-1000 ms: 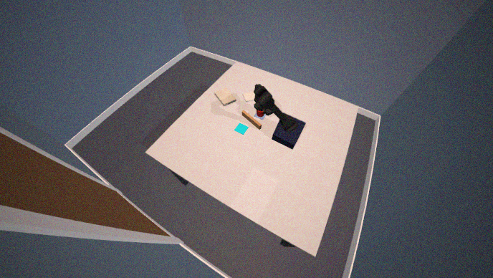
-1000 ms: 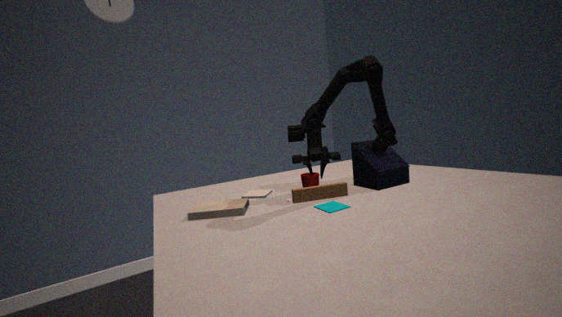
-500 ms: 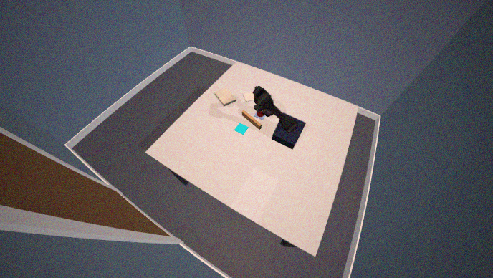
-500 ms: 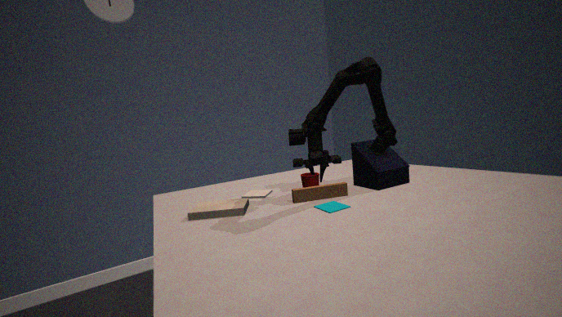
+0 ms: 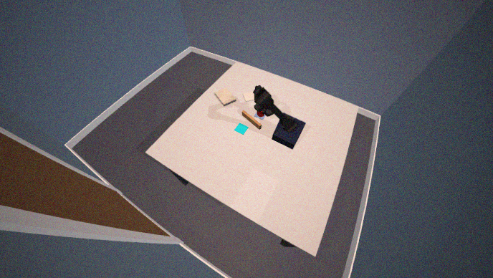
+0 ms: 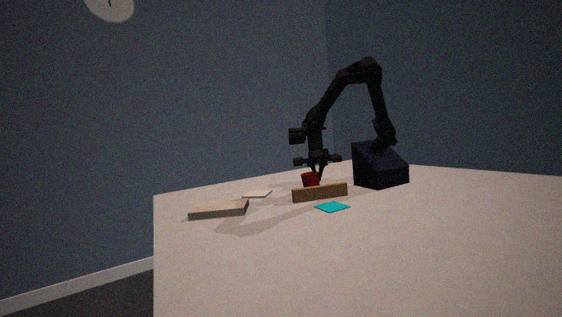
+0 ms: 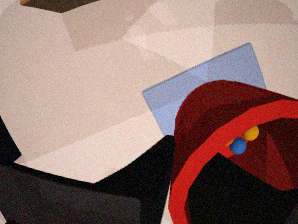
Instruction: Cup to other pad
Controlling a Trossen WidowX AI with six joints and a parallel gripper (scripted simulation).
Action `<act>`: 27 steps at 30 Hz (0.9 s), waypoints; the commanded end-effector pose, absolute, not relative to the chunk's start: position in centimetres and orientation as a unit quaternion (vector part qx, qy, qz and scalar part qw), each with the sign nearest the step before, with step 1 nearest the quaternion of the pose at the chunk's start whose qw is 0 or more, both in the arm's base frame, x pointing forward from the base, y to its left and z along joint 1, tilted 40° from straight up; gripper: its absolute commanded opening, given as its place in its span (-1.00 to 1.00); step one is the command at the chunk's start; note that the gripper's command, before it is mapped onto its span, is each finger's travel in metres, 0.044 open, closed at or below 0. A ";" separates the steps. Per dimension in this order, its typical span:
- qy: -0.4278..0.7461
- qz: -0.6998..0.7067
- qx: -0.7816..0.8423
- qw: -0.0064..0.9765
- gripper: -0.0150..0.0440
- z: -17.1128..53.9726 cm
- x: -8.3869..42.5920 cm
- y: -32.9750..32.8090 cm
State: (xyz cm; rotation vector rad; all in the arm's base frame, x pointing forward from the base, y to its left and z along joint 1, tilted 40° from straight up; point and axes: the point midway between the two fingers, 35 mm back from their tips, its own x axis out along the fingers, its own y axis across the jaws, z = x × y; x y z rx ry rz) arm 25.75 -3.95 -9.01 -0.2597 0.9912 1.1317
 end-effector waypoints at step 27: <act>0.448 0.508 -0.116 0.726 -0.49 -4.0 25.3 -8.2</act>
